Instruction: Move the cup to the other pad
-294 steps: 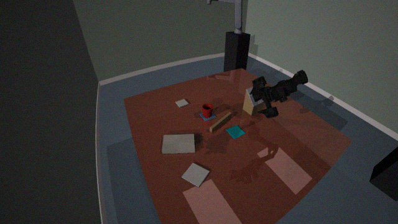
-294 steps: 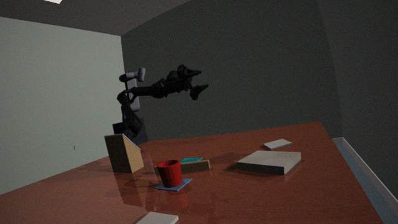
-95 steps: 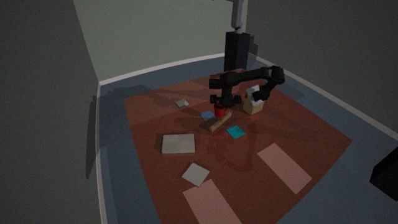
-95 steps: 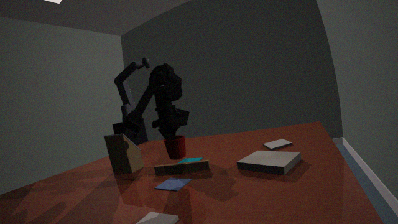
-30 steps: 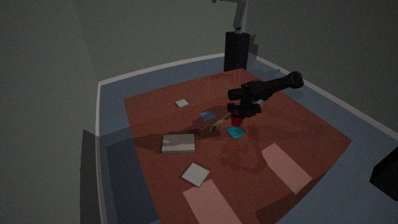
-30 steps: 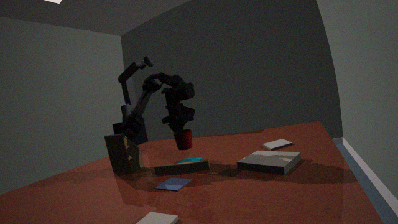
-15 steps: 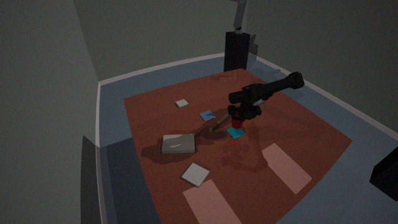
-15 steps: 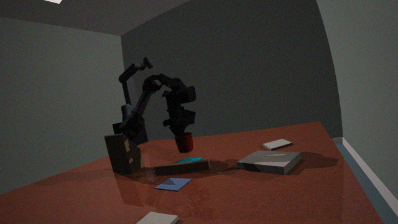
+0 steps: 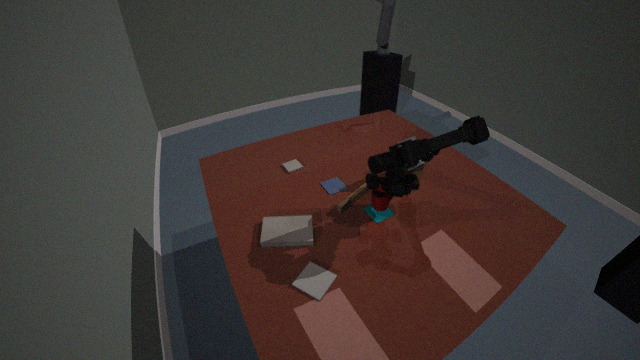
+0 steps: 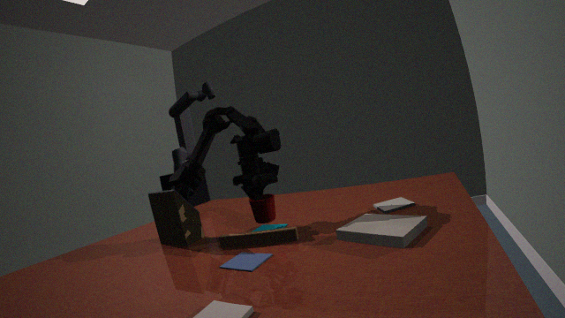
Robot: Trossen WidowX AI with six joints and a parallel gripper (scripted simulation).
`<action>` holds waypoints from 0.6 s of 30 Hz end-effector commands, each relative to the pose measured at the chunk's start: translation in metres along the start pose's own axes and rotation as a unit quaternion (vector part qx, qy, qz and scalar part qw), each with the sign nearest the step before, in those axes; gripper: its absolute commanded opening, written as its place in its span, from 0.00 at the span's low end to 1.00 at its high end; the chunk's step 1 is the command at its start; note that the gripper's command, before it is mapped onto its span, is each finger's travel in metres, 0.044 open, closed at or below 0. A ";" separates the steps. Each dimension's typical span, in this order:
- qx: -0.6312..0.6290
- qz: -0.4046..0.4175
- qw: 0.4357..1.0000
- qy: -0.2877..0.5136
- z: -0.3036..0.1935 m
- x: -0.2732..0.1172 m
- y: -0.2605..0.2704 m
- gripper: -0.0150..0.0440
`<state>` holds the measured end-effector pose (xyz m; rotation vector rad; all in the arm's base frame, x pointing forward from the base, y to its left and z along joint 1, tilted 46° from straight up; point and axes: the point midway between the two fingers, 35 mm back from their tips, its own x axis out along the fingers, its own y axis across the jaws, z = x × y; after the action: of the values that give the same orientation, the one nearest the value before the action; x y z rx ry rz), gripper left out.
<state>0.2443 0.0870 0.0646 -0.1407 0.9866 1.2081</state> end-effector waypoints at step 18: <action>0.004 0.004 1.000 -0.003 0.000 0.025 0.005 0.25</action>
<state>0.2427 0.1041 0.0509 -0.1383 0.9848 1.2102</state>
